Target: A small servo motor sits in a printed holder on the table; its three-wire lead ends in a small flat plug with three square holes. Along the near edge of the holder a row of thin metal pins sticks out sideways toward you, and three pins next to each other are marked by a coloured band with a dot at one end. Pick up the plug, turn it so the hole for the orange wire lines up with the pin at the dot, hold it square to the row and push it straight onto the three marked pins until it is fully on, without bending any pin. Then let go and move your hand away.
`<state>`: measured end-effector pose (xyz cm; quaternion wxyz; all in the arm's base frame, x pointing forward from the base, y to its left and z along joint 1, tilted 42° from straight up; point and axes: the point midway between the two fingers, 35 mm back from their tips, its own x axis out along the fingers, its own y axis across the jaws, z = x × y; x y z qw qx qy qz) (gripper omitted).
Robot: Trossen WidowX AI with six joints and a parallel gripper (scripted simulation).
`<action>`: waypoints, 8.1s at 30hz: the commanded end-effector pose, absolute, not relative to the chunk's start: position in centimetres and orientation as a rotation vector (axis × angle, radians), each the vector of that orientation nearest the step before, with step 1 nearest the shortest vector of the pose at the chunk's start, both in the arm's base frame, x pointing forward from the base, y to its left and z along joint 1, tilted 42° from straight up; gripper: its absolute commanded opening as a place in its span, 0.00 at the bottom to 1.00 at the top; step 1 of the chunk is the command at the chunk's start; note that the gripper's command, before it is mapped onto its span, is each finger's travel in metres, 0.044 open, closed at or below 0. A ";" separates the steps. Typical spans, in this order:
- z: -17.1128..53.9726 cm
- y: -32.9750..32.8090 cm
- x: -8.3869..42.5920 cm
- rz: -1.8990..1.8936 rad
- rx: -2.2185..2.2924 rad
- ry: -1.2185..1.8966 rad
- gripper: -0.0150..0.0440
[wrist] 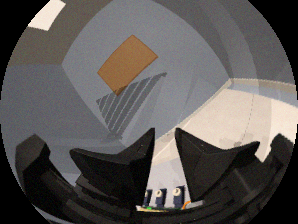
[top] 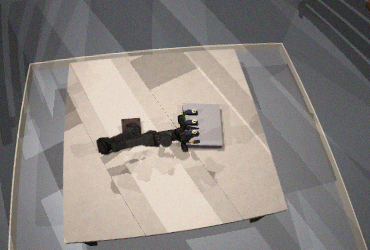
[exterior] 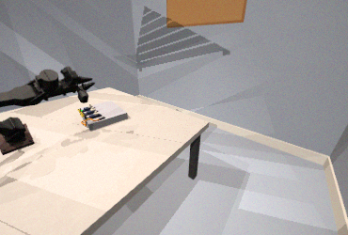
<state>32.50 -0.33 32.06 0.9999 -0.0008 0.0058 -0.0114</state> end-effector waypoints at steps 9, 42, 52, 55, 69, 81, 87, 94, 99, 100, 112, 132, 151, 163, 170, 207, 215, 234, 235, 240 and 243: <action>27.1 -2.2 36.3 -0.169 -0.011 0.366 0.45; 15.8 -7.0 37.5 -0.531 -0.406 1.342 0.45; 14.8 -8.0 37.2 -0.579 -0.569 1.536 0.45; 14.7 -8.0 37.2 -0.579 -0.569 1.536 0.45; 12.7 -9.9 37.0 -0.580 -0.569 1.535 0.45; 11.8 -10.6 37.0 -0.580 -0.570 1.535 0.35; 11.9 -10.6 37.0 -0.580 -0.569 1.535 0.25; 13.6 -9.0 37.2 -0.578 -0.568 1.536 0.25; 15.3 -7.5 37.3 -0.578 -0.568 1.536 0.25; 15.6 -7.2 37.3 -0.578 -0.568 1.536 0.25; 12.9 -2.4 35.9 -0.593 -0.518 1.519 0.25; 5.5 6.4 28.2 -0.690 -0.415 1.477 0.25; 0.9 5.2 25.3 -0.731 -0.396 1.457 0.25; 1.6 4.8 27.7 -0.731 -0.395 1.456 0.25; 1.8 4.5 28.8 -0.731 -0.395 1.456 0.25; 1.9 4.2 30.5 -0.731 -0.395 1.455 0.25; 2.0 4.1 31.0 -0.732 -0.395 1.454 0.25; 6.0 8.1 31.0 -0.730 -0.394 1.456 1.00; 6.0 8.1 31.0 -0.730 -0.394 1.456 1.00; 6.0 8.1 31.0 -0.730 -0.394 1.456 1.00; 6.0 8.1 31.0 -0.730 -0.394 1.456 1.00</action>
